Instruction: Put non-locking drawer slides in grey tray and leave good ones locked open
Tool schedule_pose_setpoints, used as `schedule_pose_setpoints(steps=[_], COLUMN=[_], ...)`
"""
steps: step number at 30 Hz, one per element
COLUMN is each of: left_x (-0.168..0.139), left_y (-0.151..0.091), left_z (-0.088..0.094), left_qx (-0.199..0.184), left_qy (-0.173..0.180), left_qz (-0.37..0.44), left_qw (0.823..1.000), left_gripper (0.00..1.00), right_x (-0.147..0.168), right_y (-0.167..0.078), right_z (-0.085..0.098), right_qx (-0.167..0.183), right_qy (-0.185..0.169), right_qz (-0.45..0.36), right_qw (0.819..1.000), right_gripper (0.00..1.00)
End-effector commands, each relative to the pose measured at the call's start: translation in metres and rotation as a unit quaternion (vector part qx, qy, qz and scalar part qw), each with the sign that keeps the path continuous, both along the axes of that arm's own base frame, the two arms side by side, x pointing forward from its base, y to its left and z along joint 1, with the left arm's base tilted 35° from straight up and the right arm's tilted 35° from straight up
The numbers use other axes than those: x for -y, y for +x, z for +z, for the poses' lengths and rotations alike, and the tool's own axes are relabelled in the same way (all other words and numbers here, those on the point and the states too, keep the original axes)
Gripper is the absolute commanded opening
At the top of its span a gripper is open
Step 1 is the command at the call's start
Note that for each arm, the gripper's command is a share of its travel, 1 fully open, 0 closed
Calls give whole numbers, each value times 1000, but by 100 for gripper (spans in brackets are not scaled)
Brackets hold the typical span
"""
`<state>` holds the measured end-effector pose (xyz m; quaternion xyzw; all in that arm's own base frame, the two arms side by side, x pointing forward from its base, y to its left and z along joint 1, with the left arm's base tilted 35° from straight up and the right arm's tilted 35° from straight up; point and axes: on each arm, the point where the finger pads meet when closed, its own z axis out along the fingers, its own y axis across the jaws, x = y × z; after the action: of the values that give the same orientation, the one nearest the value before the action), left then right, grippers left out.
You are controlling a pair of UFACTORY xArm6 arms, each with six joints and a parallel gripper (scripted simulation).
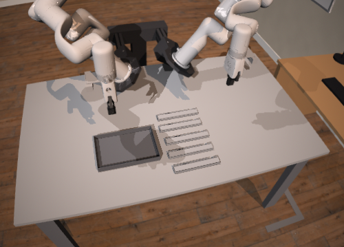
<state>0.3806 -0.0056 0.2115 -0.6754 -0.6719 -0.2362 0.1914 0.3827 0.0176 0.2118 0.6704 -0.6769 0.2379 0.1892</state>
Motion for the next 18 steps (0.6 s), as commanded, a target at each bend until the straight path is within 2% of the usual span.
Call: schedule_pose_setpoints(steps=[1, 3, 5, 18], left_x=[1, 1, 0, -1], left_y=[-16, -16, -26, -93], left_z=[-33, -33, -53, -186], left_qx=[3, 3, 3, 3], left_qy=[0, 0, 0, 0], left_qz=[-1, -1, -1, -1], left_qw=[1000, 1000, 1000, 1000], left_gripper=[0, 0, 0, 0], right_x=[-13, -13, -20, -76], right_y=[-13, -13, -21, -89], right_z=[-31, -31, -50, -205], right_qx=[2, 2, 2, 2], right_qy=[0, 0, 0, 1], right_qz=[1, 1, 1, 1], right_qw=[1000, 1000, 1000, 1000], right_gripper=[67, 67, 67, 67])
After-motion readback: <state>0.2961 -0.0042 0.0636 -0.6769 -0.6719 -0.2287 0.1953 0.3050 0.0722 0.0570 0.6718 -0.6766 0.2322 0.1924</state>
